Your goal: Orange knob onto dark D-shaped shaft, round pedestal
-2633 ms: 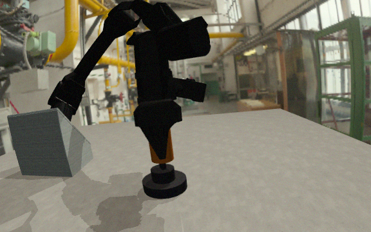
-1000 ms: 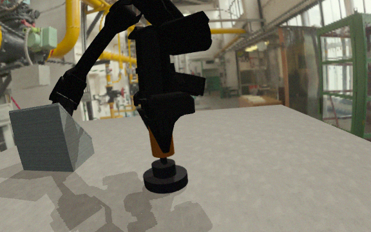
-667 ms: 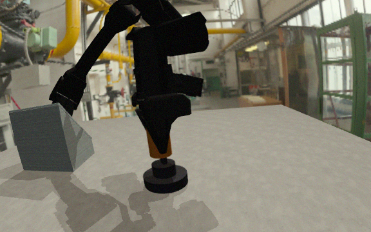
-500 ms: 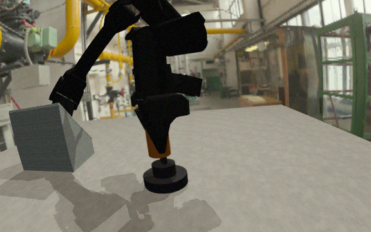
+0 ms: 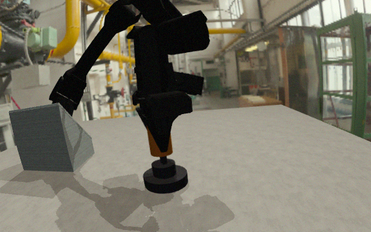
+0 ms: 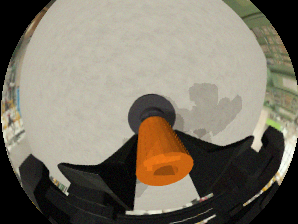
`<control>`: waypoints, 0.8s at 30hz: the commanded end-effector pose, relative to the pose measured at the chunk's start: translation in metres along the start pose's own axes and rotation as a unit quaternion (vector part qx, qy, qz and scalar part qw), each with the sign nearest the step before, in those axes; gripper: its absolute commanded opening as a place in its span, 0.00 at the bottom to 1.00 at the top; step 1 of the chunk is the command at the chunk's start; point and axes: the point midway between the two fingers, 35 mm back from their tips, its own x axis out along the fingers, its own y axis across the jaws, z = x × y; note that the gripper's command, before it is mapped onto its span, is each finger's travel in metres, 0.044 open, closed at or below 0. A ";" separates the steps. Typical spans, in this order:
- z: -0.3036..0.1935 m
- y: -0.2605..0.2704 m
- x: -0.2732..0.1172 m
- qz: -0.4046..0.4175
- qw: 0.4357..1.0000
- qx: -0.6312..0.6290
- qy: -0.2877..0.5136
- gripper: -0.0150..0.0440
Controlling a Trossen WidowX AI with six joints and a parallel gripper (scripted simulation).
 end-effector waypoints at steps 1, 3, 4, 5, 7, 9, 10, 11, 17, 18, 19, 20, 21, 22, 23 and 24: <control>0.002 -0.002 0.001 -0.004 1.000 0.000 -0.002 0.25; 0.003 -0.002 0.002 -0.004 1.000 0.000 -0.002 0.25; 0.003 -0.002 0.002 -0.004 1.000 0.000 -0.002 0.25; 0.003 -0.002 0.003 -0.004 1.000 0.000 -0.002 0.25; 0.003 -0.002 0.003 -0.004 1.000 0.000 -0.002 0.25; 0.003 -0.002 0.003 -0.004 1.000 0.000 -0.002 0.25; 0.003 -0.002 0.003 -0.004 1.000 0.000 -0.002 0.25; 0.002 -0.002 0.003 -0.004 1.000 0.000 -0.002 0.25; 0.002 -0.002 0.002 -0.004 1.000 0.000 -0.002 0.25; 0.001 -0.003 0.000 -0.004 1.000 0.000 -0.002 0.25; 0.001 -0.002 0.000 -0.004 1.000 0.000 -0.002 0.25; 0.000 -0.002 -0.001 -0.004 1.000 0.000 -0.002 0.25; 0.000 -0.002 -0.001 -0.004 1.000 0.000 -0.002 0.25; -0.001 -0.002 -0.002 -0.004 1.000 0.000 -0.002 0.25; -0.001 -0.002 -0.002 -0.004 1.000 -0.005 -0.002 0.25; -0.001 -0.001 -0.002 -0.004 1.000 -0.014 -0.002 0.25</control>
